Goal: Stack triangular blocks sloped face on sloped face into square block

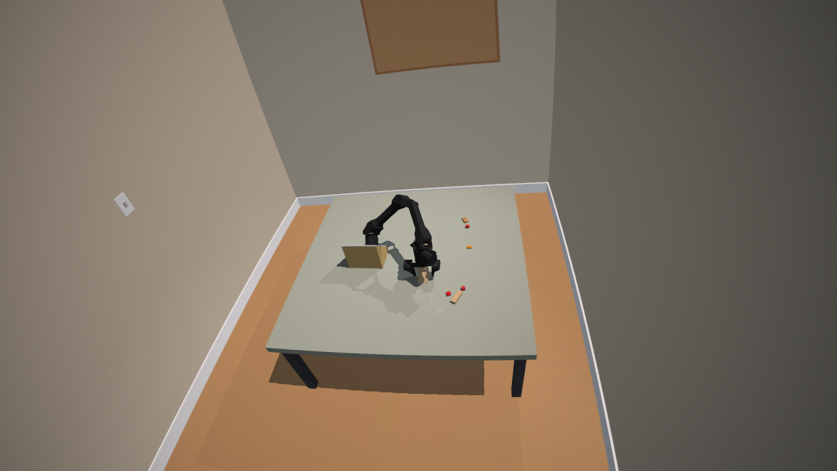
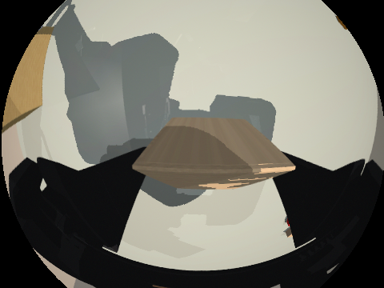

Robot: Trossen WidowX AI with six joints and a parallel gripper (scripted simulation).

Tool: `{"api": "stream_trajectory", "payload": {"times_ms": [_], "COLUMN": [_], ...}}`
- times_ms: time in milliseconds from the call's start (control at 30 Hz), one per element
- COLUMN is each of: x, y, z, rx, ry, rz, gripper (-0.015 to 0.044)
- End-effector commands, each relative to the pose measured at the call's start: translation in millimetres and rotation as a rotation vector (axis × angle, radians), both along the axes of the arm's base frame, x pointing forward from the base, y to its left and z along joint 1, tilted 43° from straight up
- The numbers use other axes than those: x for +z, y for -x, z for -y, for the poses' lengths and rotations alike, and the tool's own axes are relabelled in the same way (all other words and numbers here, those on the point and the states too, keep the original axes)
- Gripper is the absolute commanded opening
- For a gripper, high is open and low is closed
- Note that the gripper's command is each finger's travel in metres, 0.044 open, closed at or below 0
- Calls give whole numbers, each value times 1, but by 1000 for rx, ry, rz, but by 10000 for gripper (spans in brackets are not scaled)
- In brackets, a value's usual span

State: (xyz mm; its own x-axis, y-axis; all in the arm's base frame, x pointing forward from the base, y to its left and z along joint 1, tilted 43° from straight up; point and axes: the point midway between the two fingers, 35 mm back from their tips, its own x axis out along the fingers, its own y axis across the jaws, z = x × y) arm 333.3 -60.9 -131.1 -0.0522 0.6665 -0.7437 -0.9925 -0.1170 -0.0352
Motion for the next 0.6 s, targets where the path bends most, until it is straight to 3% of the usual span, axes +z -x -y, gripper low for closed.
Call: {"api": "stream_trajectory", "payload": {"times_ms": [0, 233, 467, 567], "x": [-2, -2, -2, -2], "y": [1, 1, 1, 1], "z": [-3, -3, -3, -3], "rx": [-8, -8, -8, -8], "ry": [-7, -7, -7, -7], "rz": [-3, -3, -3, -3], "gripper": [414, 230, 183, 105]}}
